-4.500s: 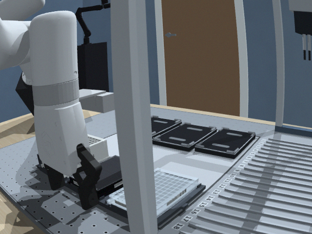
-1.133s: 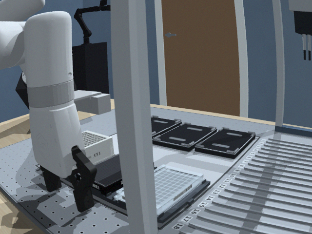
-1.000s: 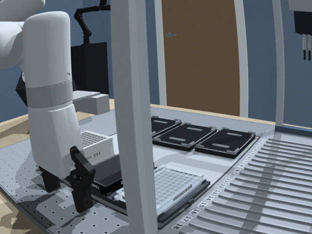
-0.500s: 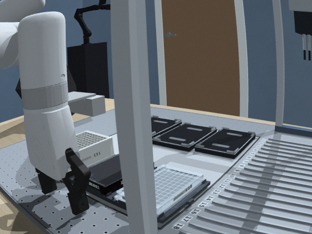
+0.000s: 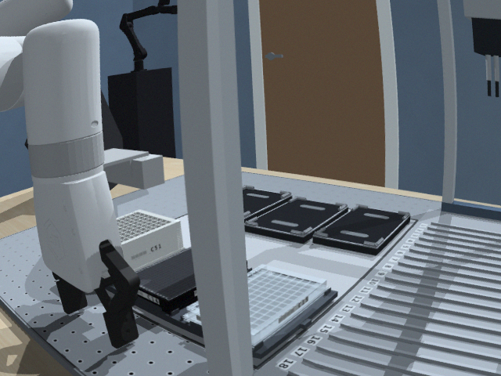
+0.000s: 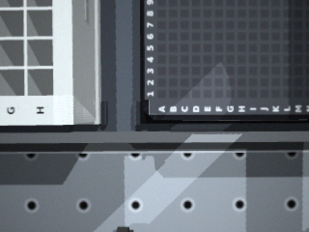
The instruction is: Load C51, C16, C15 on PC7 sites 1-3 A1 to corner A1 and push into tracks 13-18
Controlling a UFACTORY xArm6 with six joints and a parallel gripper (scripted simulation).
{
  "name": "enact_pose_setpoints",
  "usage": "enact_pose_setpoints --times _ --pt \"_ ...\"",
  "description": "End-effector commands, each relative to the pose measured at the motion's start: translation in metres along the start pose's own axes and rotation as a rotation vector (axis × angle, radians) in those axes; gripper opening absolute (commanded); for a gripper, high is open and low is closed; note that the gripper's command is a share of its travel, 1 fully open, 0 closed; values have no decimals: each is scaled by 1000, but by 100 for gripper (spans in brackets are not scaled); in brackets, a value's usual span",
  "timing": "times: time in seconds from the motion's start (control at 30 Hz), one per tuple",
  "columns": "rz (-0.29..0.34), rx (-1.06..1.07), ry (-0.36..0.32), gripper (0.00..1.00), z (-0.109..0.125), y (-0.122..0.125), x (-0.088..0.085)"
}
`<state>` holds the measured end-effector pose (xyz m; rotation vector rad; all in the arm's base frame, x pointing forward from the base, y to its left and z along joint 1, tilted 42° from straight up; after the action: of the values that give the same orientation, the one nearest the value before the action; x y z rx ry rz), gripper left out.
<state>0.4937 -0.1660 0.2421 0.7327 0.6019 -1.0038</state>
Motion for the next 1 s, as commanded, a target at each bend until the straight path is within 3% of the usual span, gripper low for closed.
enact_pose_setpoints --times 0.0,0.97 --pt "3 1 -1 100 1 1 -3" --pt "3 1 -1 100 1 1 -44"
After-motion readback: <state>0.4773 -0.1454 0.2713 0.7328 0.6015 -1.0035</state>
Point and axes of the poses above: the point where the finger pads meet when closed, its own x axis out along the fingers, its own y axis across the jaws, z = x × y, the point moved 5 cm from there along -x, back along the fingers, and after that the axes turned 9 degrees about -x, right-handed, at the moved point
